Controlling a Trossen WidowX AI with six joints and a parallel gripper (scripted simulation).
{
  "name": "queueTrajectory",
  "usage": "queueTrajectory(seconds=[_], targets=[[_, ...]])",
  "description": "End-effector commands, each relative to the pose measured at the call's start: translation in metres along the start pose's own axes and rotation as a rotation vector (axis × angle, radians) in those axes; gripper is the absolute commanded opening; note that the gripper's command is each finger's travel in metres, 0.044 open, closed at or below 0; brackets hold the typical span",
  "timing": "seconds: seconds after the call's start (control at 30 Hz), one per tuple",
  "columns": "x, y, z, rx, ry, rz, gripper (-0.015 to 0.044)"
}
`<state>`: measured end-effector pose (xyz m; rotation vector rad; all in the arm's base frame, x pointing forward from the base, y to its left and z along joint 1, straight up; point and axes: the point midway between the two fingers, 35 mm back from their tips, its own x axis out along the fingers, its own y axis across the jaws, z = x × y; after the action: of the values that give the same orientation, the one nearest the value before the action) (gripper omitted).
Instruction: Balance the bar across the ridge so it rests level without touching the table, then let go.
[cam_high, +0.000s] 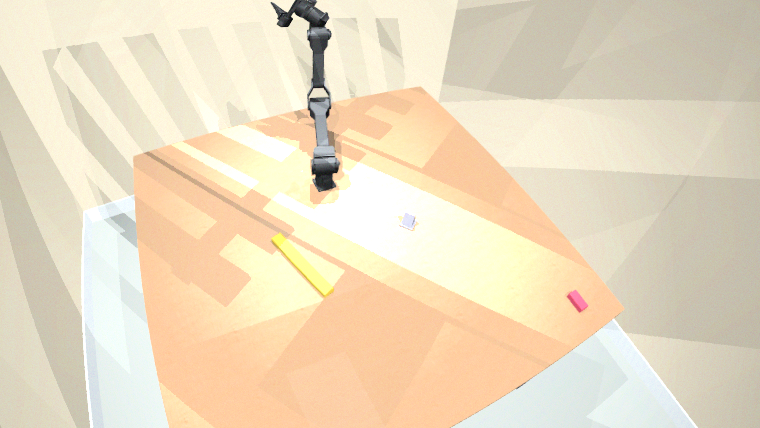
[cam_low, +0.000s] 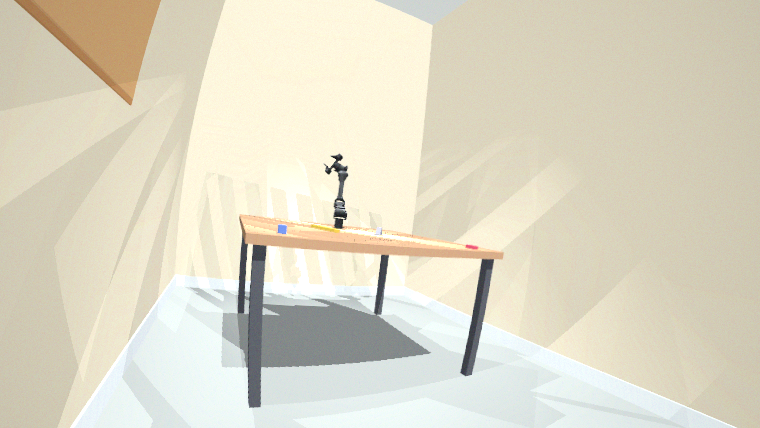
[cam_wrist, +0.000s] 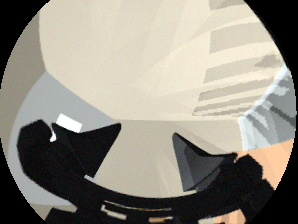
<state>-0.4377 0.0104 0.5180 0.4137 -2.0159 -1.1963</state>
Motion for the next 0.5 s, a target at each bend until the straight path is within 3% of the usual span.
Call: queueTrajectory(seconds=[0.0,0.1,0.47], targets=[[0.000,0.001,-0.001,-0.001,0.001,0.003,0.0374],[-0.003,0.017,-0.022,-0.009,0.017,0.043,0.0315],[-0.027,0.091,-0.135,-0.272,0.161,0.256,0.0315]])
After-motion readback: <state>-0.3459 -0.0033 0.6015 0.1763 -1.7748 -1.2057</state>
